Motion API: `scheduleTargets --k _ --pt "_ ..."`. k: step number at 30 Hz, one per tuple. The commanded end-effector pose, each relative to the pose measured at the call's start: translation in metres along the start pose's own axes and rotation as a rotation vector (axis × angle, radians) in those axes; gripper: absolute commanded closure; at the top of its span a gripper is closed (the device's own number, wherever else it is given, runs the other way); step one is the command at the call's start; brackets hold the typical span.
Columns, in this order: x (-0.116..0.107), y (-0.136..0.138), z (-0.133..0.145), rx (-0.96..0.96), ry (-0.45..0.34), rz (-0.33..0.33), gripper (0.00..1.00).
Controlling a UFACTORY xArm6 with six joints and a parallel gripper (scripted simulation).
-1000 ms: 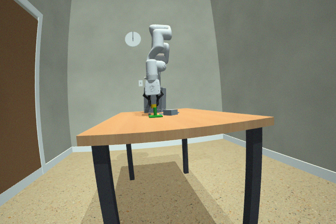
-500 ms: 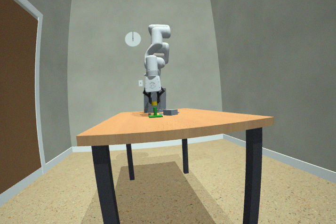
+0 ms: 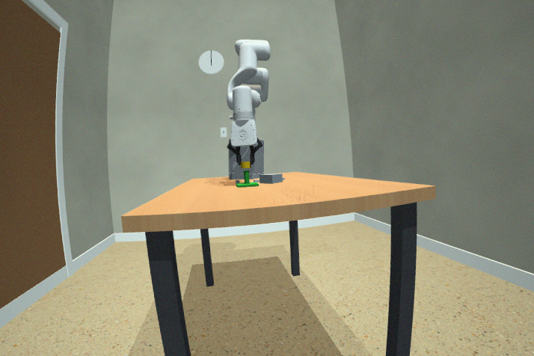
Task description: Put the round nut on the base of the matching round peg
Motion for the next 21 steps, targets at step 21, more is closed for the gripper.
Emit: scheduleTargets --k 21 --pt "0.0066 -0.0003 0.0040 0.000 -0.003 -0.002 1.00"
Point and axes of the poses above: the point where the finger pads meet when closed, its own x axis out along the fingers, its own y axis across the jaws, z = x × y, the point moved 8 cm from there along -x, back along the fingers, and after that the axes turned 15 degrees about -x, right-handed, at the moved point
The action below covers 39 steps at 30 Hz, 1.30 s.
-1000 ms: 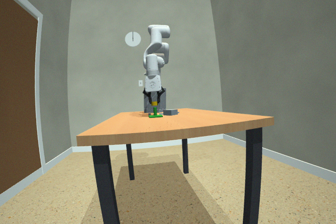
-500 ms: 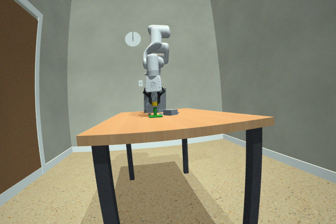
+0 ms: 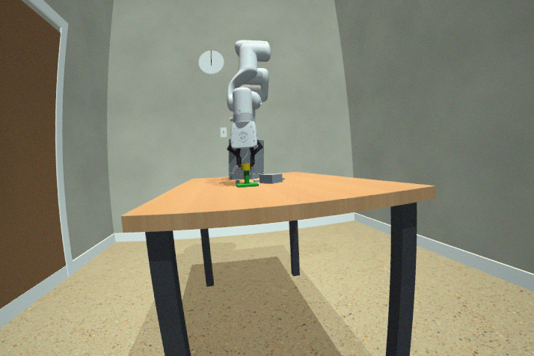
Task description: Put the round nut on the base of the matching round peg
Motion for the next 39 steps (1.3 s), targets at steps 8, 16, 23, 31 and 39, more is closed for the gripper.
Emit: scheduleTargets --k 8,16,23,31,39 --pt "0.004 0.000 0.002 0.000 -0.004 -0.001 1.00" --pt "0.007 0.000 0.002 0.000 -0.004 -0.001 1.00" --pt "0.007 0.000 0.002 0.000 -0.004 -0.001 1.00" --pt "0.007 0.000 0.002 0.000 -0.004 -0.001 1.00" --pt "0.025 0.000 0.002 0.000 -0.004 0.000 1.00"
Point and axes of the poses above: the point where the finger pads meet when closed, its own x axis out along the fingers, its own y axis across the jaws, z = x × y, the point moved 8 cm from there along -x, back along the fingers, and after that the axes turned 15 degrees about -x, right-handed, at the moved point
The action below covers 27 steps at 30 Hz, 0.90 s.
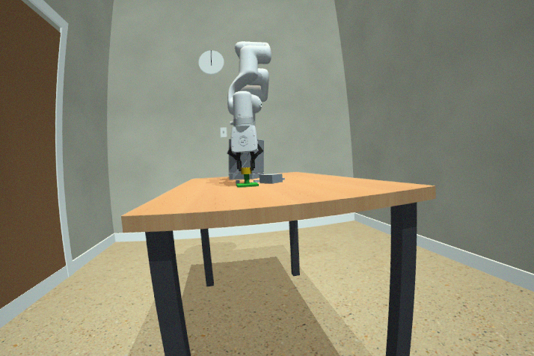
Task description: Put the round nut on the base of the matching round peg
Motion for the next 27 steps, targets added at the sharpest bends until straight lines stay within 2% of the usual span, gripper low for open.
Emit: scheduleTargets --k 1,12,27 --pt "0.013 0.000 0.002 0.000 -0.003 0.000 1.00" --pt "0.035 0.000 0.001 0.000 -0.002 -0.001 1.00" --pt "0.036 0.000 0.001 0.000 -0.002 -0.001 1.00"
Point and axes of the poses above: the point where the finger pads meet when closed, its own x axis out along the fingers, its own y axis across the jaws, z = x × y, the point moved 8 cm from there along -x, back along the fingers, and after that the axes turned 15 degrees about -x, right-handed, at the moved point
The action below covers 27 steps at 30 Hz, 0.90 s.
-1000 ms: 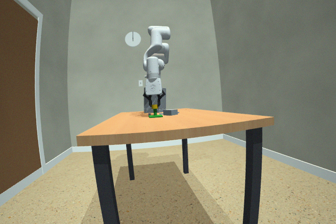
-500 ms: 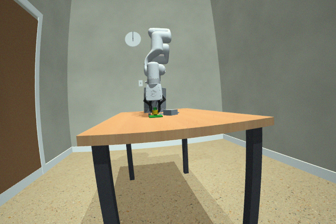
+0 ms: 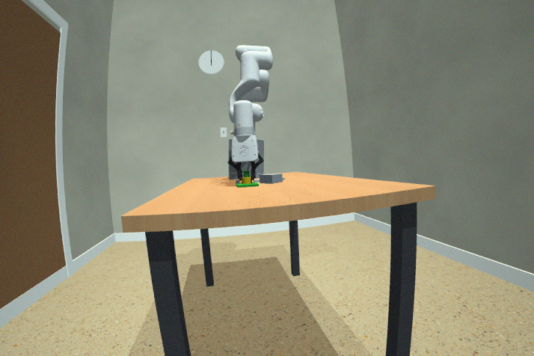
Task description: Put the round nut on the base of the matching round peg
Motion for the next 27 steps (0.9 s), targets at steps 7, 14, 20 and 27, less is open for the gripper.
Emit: scheduleTargets --k 7,14,20,27 --pt "-0.0011 -0.0001 0.0013 0.000 -0.003 0.000 1.00" --pt "-0.0011 -0.0001 0.0013 0.000 -0.003 0.000 0.00" --pt "-0.0011 -0.0001 0.0013 0.000 -0.003 0.000 0.00" --pt "-0.0011 -0.0001 0.0013 0.000 -0.003 0.000 0.00"
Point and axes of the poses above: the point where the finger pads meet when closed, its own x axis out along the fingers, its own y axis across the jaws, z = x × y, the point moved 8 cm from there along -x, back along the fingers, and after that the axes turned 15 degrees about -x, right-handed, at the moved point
